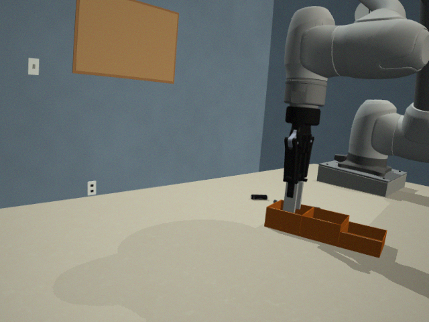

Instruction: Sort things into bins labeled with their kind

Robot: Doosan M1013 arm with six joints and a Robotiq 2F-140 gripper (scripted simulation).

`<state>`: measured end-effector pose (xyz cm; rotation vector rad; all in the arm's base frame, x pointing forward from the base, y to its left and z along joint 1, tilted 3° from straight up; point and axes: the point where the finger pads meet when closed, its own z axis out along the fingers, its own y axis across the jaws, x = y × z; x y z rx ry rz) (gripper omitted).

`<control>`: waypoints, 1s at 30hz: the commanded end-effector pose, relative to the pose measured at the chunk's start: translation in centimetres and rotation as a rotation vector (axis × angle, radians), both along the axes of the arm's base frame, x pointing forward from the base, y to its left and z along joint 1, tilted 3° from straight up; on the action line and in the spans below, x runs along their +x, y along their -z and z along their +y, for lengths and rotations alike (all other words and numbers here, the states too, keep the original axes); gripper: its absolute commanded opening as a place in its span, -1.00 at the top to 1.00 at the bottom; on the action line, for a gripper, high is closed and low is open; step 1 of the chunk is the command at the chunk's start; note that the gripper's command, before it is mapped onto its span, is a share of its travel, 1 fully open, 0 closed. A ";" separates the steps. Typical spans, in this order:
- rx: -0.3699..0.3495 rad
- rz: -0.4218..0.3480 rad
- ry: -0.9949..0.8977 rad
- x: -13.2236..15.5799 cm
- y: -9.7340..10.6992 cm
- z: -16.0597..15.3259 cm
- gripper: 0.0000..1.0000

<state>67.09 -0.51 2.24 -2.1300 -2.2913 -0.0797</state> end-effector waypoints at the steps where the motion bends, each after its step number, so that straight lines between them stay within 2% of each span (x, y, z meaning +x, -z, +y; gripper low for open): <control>1: 0.000 0.000 0.000 0.0 -0.5 0.0 0.64; 3: 0.000 0.000 0.000 0.0 -0.5 0.0 0.64; 8: 0.000 0.000 0.000 -0.1 -3.0 -0.1 0.64; 16: 0.000 0.000 0.000 -0.1 -3.0 -0.1 0.64; 17: 0.001 0.002 0.050 -0.9 -3.0 0.0 0.33; 20: 0.003 0.004 0.100 -1.7 -3.0 0.1 0.33; 28: 0.014 0.019 0.388 -8.3 -3.1 1.1 0.33; 30: 0.018 0.023 0.450 -8.8 -3.1 1.2 0.33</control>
